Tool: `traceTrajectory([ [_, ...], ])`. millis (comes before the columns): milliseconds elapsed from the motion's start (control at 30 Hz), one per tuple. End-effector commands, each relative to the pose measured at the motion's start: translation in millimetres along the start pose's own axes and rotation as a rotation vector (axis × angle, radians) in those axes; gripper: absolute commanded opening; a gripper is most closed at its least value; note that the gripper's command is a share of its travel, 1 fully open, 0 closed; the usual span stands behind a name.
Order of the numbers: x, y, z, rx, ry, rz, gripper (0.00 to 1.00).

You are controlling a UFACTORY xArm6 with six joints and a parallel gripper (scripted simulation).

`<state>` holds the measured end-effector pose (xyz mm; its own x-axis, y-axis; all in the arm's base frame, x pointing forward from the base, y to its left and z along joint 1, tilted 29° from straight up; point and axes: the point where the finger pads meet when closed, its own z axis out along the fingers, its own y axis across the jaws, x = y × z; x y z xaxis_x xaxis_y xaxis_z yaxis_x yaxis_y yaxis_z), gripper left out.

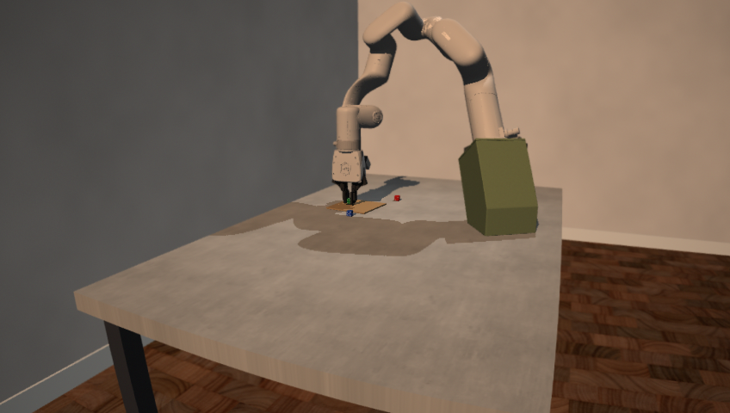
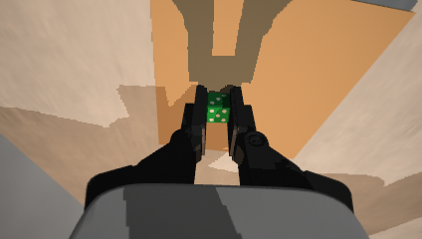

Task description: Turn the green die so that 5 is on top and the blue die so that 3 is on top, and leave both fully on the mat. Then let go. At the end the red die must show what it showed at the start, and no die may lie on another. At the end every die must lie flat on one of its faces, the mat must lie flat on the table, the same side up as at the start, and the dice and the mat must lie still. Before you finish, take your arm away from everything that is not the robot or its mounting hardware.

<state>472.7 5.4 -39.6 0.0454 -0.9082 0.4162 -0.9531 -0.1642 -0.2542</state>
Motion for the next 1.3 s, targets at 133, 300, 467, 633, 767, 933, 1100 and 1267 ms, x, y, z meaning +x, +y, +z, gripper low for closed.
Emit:
traceTrajectory([
  [133, -0.1, -1.3, -0.8, 0.003, -0.001, 0.0, 0.11],
  [300, -0.1, -1.3, -0.8, 0.003, -0.001, 0.0, 0.11],
  [467, -0.1, -1.3, -0.8, 0.003, -0.001, 0.0, 0.11],
  [633, -0.1, -1.3, -0.8, 0.003, -0.001, 0.0, 0.11],
  [767, -0.1, -1.3, -0.4, 0.003, -0.001, 0.0, 0.11],
  [933, -0.1, -1.3, 0.8, 0.003, -0.001, 0.0, 0.11],
  [1100, -0.1, -1.3, 1.6, 0.003, -0.001, 0.0, 0.11],
  [1267, -0.1, -1.3, 2.7, 0.003, -0.001, 0.0, 0.11],
])
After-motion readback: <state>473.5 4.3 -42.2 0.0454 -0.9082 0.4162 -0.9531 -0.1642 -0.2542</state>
